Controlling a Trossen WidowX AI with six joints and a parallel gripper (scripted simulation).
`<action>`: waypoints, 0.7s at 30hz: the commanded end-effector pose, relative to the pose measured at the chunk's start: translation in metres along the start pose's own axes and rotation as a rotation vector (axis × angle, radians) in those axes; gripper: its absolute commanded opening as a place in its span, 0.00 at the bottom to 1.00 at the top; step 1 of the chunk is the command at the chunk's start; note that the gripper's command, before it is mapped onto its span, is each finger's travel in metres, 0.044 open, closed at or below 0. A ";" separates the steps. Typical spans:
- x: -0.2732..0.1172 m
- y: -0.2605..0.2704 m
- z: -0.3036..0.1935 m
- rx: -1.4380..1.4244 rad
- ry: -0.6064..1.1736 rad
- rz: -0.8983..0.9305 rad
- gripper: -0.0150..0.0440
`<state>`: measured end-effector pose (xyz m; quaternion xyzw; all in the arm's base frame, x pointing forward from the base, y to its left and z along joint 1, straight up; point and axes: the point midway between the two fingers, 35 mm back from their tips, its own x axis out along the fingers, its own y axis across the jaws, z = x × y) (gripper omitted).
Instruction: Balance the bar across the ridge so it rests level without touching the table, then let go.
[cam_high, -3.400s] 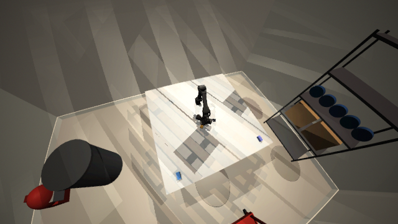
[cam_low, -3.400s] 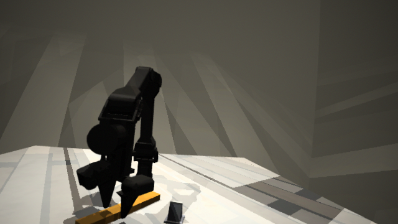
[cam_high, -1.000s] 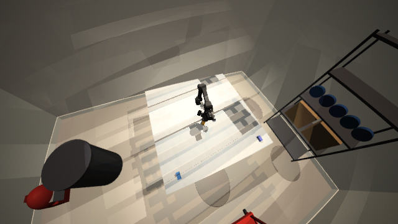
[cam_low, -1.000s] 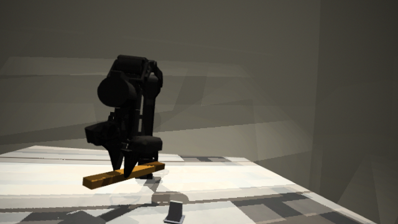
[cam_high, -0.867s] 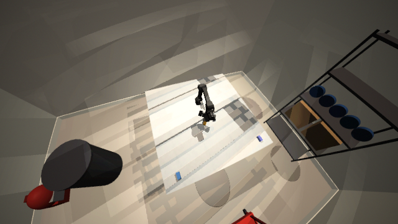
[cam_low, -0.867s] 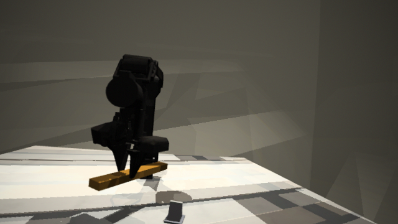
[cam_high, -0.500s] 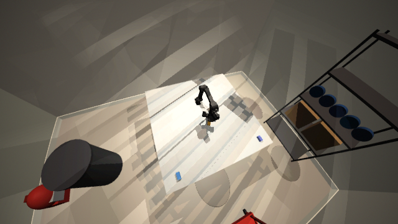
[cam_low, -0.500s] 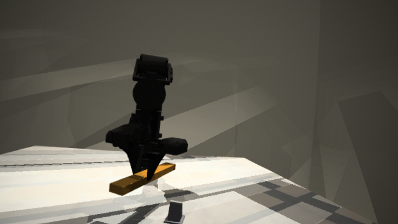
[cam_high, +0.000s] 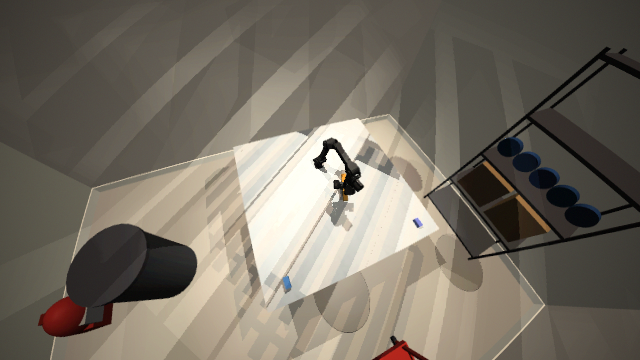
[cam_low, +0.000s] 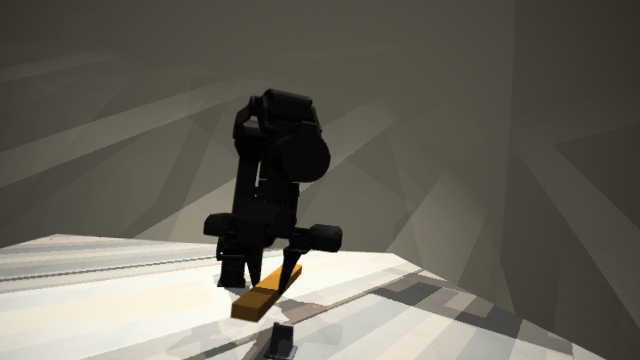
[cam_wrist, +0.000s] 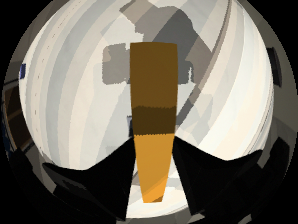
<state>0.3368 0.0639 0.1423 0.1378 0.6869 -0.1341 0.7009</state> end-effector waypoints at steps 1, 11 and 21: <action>-0.002 0.016 -0.002 -0.042 -0.004 0.007 0.25; 0.007 0.020 -0.002 -0.047 -0.004 0.007 0.25; 0.023 0.021 -0.002 -0.047 -0.004 0.007 0.25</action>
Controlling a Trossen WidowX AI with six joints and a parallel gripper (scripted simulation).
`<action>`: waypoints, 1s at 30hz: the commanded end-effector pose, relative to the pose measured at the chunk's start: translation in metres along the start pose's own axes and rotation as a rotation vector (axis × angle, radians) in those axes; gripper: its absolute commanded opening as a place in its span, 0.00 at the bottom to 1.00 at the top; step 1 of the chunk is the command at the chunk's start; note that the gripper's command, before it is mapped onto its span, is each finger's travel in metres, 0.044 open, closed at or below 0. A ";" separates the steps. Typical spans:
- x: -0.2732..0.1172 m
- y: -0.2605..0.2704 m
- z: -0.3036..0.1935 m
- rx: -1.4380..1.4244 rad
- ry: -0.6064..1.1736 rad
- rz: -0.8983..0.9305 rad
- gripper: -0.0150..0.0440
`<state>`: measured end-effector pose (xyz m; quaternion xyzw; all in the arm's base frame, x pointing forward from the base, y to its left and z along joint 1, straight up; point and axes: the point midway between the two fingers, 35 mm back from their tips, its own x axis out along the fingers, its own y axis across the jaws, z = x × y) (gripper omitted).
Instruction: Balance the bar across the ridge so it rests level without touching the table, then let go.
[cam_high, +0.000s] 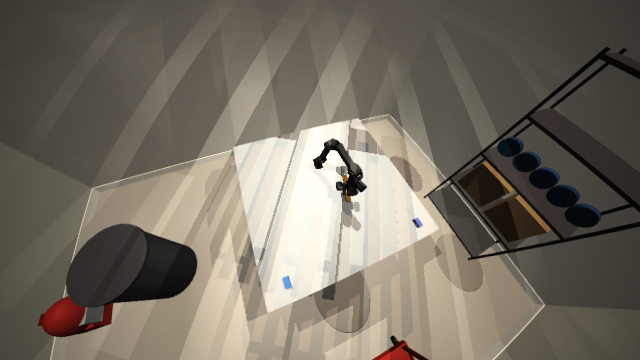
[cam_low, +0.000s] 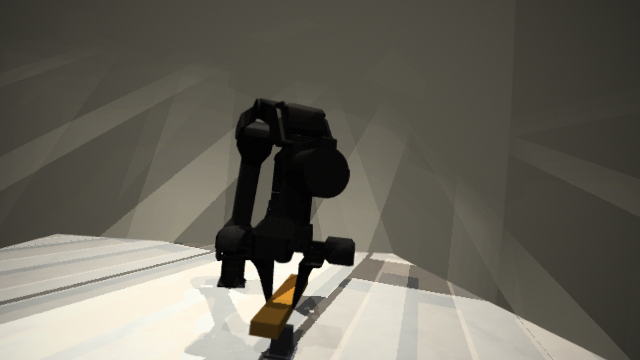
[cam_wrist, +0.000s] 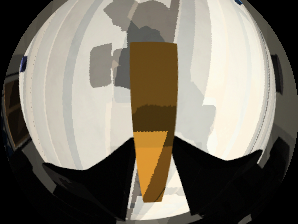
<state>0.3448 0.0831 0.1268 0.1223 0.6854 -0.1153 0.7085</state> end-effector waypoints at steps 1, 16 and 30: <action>0.009 0.000 -0.002 0.003 0.007 0.000 0.25; 0.025 0.000 -0.002 0.003 0.007 0.000 0.25; 0.024 0.000 -0.003 0.003 0.007 0.000 0.25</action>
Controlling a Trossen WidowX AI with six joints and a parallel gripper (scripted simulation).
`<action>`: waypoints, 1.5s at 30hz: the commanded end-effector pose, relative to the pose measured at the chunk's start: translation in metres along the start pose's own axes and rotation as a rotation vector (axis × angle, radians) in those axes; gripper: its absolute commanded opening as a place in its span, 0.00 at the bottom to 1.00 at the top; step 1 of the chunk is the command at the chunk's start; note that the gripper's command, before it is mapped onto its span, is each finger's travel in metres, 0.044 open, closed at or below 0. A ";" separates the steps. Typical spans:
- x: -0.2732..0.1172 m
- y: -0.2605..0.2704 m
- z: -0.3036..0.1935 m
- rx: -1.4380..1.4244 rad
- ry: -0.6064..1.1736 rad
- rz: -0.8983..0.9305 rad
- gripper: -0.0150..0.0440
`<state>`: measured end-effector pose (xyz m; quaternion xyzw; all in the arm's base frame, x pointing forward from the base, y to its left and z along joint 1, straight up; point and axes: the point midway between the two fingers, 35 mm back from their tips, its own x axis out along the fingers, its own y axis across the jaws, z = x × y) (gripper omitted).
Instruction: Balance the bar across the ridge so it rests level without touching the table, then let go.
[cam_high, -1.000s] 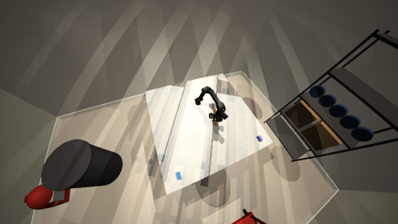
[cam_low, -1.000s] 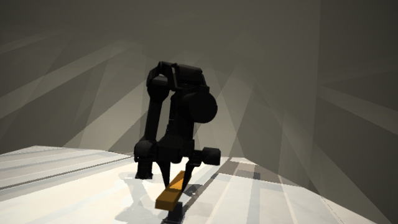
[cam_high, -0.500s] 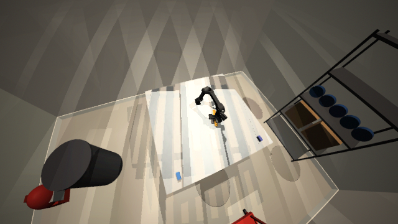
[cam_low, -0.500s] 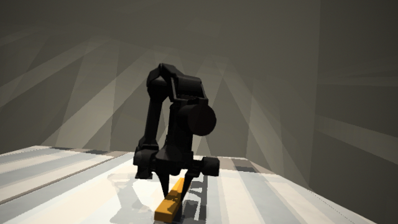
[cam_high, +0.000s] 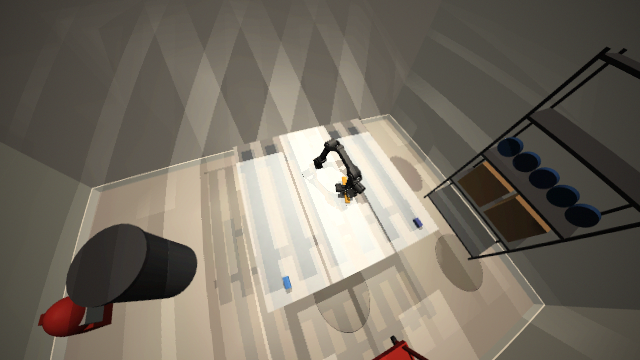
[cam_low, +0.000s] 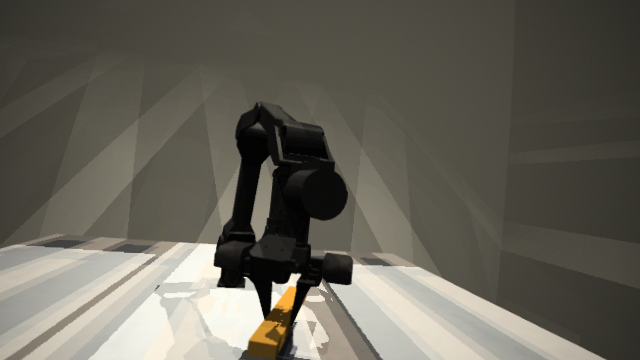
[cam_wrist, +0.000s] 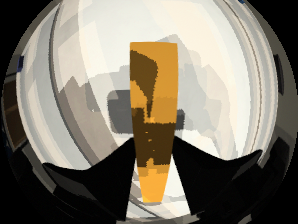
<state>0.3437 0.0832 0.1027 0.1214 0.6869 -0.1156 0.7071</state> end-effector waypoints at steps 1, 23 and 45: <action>0.000 0.000 -0.001 0.003 0.003 0.002 0.25; 0.002 0.000 -0.001 0.003 0.003 0.002 0.25; 0.004 0.000 -0.001 0.003 0.003 0.002 0.25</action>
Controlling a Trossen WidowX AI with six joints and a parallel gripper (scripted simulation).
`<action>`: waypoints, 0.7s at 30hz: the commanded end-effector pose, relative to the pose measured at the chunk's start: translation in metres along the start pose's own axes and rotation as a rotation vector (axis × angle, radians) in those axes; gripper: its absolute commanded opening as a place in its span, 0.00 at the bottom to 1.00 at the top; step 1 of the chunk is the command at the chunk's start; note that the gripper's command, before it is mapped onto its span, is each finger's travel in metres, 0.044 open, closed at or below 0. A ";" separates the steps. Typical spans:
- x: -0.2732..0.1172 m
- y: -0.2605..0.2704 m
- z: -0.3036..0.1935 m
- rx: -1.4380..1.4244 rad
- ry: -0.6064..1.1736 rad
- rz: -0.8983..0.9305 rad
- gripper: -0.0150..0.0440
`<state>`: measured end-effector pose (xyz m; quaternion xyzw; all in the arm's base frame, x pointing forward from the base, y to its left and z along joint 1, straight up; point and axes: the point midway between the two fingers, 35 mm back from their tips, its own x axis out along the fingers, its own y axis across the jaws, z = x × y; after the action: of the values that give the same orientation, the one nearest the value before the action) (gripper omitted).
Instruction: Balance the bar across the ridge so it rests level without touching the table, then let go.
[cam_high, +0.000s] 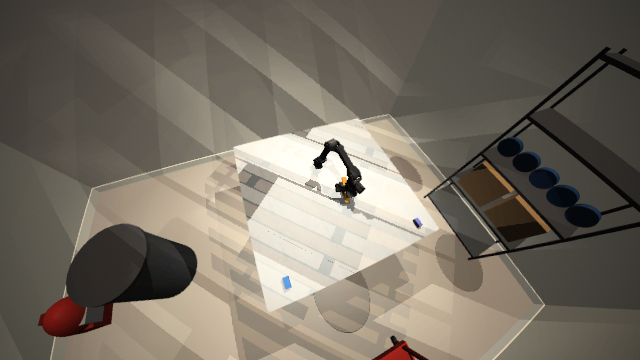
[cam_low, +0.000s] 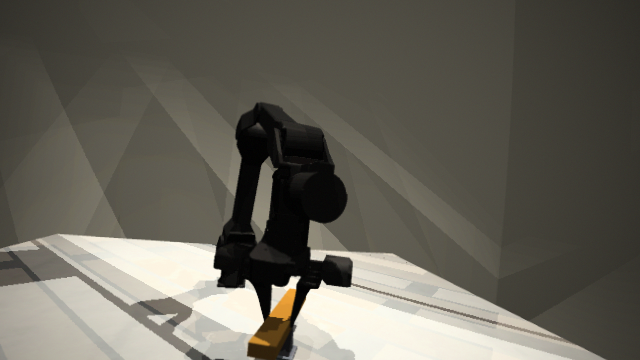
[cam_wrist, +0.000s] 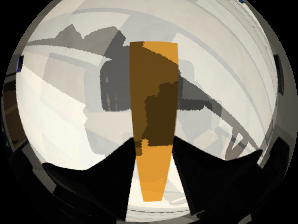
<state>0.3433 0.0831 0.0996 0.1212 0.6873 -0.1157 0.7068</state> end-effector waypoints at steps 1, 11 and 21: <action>0.001 0.001 0.000 0.004 0.003 0.003 0.25; 0.002 0.001 -0.001 0.004 0.003 0.003 0.25; 0.003 0.001 -0.001 0.004 0.003 0.003 0.25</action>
<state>0.3433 0.0832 0.0979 0.1212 0.6873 -0.1157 0.7068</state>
